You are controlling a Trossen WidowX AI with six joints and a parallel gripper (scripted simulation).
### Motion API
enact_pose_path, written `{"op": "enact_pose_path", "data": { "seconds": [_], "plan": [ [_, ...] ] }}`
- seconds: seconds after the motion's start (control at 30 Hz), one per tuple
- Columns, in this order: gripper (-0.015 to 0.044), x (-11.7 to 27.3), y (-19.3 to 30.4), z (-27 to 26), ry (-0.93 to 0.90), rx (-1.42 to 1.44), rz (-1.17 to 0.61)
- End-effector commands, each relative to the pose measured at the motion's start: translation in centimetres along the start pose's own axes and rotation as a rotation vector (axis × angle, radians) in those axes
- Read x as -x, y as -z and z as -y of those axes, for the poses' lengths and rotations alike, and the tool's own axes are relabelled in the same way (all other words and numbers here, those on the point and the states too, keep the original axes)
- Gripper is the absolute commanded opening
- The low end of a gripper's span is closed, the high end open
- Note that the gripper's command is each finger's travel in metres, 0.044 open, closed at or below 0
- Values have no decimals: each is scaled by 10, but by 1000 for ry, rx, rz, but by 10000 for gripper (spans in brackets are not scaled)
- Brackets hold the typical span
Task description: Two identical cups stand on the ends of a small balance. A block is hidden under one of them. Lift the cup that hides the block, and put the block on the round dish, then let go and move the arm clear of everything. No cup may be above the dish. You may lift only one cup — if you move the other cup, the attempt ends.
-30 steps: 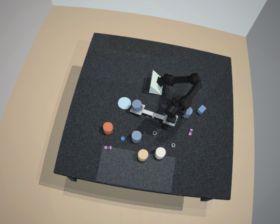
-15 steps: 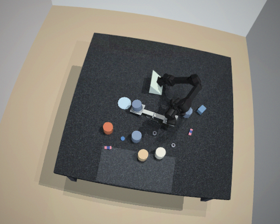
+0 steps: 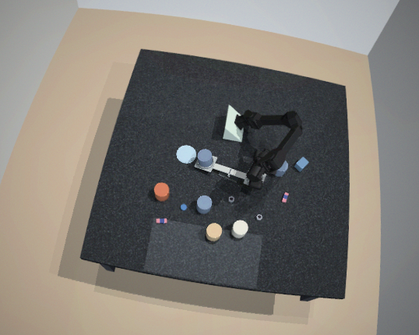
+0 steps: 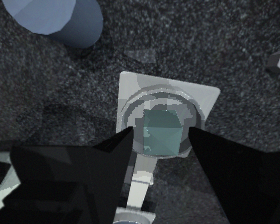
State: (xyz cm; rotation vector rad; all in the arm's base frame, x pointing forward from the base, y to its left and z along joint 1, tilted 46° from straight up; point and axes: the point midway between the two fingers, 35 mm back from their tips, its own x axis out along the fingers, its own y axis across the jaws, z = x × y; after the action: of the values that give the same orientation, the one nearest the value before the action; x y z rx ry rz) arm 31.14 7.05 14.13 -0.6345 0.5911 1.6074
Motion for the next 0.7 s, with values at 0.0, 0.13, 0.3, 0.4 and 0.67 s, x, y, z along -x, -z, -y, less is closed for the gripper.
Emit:
{"op": "enact_pose_path", "data": {
  "seconds": [0.0, 0.13, 0.3, 0.4, 0.67],
  "plan": [
    [260, -4, -1, -1, 0, -5, 4],
    [155, -4, -1, -1, 0, -5, 4],
    [122, -4, -1, -1, 0, -5, 4],
    [82, -4, -1, -1, 0, -5, 4],
    [0, 47, 0, 0, 105, -75, -19]
  ]
}}
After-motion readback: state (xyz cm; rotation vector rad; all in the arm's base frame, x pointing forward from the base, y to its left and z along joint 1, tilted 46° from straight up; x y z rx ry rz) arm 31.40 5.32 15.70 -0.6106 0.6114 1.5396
